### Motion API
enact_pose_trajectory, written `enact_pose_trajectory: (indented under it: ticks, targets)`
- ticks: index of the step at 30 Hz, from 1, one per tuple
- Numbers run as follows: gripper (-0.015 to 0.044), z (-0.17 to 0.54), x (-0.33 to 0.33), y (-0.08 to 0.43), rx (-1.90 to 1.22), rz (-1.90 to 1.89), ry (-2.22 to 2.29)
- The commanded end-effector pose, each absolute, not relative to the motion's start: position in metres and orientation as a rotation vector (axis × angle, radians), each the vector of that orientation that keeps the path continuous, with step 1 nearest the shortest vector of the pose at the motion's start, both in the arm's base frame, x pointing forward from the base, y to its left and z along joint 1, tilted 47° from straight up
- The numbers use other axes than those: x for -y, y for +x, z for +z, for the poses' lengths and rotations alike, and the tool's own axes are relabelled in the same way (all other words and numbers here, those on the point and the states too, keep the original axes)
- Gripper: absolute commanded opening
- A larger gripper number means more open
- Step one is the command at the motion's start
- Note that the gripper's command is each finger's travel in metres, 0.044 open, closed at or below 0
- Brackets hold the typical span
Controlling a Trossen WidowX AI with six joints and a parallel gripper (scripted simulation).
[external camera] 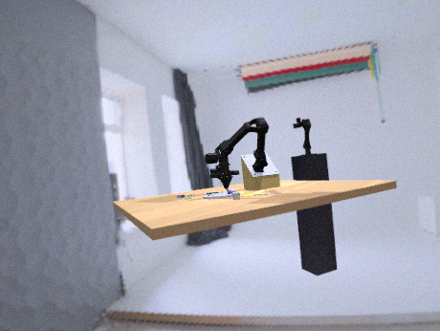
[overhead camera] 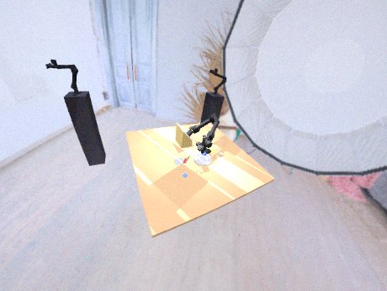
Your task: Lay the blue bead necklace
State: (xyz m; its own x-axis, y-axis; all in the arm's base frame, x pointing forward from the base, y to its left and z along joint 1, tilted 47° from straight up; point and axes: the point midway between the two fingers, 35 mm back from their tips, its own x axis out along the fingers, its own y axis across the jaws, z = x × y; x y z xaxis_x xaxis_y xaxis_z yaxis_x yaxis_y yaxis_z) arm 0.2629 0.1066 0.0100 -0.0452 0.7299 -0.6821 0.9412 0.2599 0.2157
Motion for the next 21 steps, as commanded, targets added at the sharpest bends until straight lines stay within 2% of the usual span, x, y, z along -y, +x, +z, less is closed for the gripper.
enact_pose_trajectory:
  ticks: [1, 11, 21]
  targets:
    - [0.0000, 0.010, -0.105, 0.273, -1.825, -0.376, 1.520]
    - [0.0000, 0.005, -0.103, 0.304, -1.823, -0.375, 1.520]
    - [0.0000, -0.002, -0.110, 0.306, -1.823, -0.375, 1.520]
